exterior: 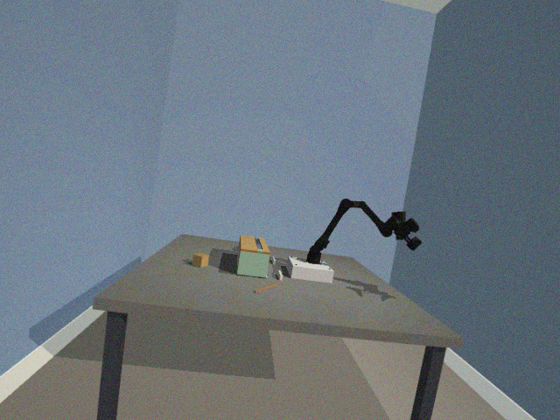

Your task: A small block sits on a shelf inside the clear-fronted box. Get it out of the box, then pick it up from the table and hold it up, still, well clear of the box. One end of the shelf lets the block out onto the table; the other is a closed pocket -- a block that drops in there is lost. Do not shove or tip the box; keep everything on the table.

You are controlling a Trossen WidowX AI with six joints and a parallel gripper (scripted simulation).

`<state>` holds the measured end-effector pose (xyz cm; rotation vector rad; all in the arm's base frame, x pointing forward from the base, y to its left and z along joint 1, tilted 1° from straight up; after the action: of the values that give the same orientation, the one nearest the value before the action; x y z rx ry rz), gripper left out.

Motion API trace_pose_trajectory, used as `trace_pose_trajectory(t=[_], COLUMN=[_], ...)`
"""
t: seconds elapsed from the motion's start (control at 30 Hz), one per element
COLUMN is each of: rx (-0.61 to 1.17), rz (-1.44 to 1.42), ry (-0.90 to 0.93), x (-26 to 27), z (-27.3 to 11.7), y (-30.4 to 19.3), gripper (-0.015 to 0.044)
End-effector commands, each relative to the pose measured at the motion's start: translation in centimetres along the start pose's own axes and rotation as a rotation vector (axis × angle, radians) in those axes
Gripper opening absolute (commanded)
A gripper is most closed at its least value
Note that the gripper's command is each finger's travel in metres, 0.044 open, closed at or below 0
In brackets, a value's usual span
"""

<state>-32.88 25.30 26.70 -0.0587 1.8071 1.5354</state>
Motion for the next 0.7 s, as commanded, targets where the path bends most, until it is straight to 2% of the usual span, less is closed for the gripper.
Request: trace_pose_trajectory(t=[0.0,0.07,0.3,0.67], rx=[-0.002,-0.018,0.002,0.15], rz=[0.004,0.036,0.068,0.111], ry=[0.001,0.007,-0.052,-0.153], x=[-0.1,-0.8,-2.5,-9.1], z=[0.1,1.1,9.0,23.5], y=[0.0,0.2,-0.7,-5.9], gripper=[0.04,0.04,0.04,0.04])
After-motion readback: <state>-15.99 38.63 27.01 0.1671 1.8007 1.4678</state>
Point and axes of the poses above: the point midway between the two fingers, 35 mm back from their tips, its own z axis out along the fingers, its own x axis across the jaws, y = z × x, the point moved 10 cm from there along -z, back along the fingers, and after that the axes turned 1 degree about -z, right-handed, at the moved point
